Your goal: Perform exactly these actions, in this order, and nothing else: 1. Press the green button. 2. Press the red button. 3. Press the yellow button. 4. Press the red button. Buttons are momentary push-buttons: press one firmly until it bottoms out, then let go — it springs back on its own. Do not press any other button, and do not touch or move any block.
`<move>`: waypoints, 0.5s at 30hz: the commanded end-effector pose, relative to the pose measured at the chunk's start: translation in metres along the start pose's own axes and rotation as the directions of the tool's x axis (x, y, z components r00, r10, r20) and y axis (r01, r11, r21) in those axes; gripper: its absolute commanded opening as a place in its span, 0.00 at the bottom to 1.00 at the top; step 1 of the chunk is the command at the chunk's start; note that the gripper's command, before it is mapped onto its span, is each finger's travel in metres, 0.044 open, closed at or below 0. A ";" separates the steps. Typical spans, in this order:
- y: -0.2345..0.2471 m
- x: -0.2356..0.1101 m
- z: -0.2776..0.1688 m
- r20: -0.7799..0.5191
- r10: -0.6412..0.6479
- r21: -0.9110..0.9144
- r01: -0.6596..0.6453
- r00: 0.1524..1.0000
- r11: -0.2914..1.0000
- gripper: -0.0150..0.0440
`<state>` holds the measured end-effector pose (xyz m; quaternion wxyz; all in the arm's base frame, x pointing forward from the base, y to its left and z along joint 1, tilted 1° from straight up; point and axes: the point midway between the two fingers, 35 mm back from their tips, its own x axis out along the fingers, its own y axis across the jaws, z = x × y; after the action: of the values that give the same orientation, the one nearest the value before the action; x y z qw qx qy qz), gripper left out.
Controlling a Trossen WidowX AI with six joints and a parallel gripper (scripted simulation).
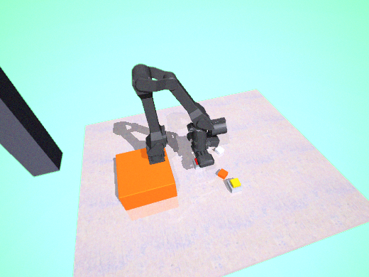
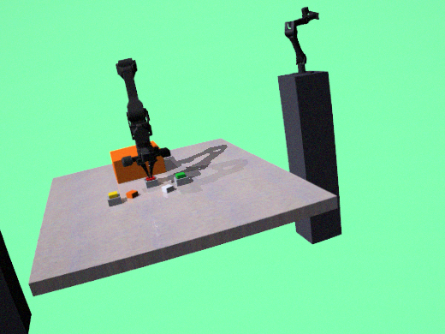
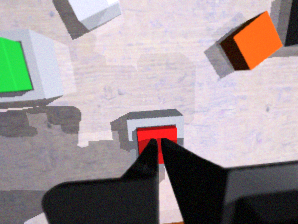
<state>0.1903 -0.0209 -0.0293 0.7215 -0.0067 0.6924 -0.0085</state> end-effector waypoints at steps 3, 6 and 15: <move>0.000 0.002 -0.003 -0.011 0.002 -0.006 -0.002 1.000 1.000 0.29; 0.000 0.002 -0.003 -0.011 0.002 -0.006 -0.002 1.000 1.000 0.29; 0.000 -0.033 -0.002 -0.010 0.002 -0.006 -0.002 1.000 1.000 0.29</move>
<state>0.1857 -0.0201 -0.0033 0.7164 -0.0070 0.6976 -0.0072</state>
